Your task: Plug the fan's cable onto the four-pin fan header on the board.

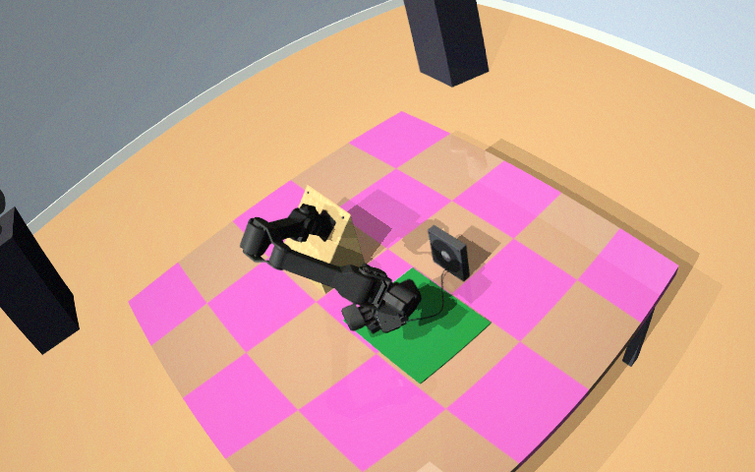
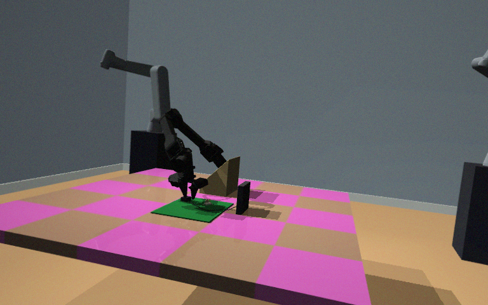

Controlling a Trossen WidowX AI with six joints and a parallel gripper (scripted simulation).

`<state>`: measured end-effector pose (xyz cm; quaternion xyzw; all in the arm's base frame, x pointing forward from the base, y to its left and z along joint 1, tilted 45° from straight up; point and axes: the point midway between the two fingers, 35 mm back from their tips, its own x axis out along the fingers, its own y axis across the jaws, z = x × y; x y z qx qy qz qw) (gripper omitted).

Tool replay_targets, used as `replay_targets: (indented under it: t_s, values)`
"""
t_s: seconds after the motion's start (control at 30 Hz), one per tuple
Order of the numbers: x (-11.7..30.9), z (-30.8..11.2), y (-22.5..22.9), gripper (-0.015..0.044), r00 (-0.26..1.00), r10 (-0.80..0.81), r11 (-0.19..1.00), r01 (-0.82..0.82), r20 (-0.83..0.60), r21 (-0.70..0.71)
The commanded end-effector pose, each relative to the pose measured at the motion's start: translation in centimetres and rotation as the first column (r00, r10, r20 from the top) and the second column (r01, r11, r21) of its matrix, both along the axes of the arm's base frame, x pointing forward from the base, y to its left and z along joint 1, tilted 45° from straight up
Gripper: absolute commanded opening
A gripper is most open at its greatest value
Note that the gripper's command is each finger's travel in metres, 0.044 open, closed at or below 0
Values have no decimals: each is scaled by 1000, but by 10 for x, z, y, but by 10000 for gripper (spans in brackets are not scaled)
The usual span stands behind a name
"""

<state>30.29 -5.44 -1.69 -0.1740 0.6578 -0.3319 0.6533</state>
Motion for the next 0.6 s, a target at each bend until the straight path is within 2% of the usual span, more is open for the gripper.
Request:
replay_targets:
  t_s: [0.0,0.57]
  values:
    - [-1,-7,-12,210,999,-32,1000,32,-8,1]
    - [-5,31,33,205,996,66,998,-64,66,-28]
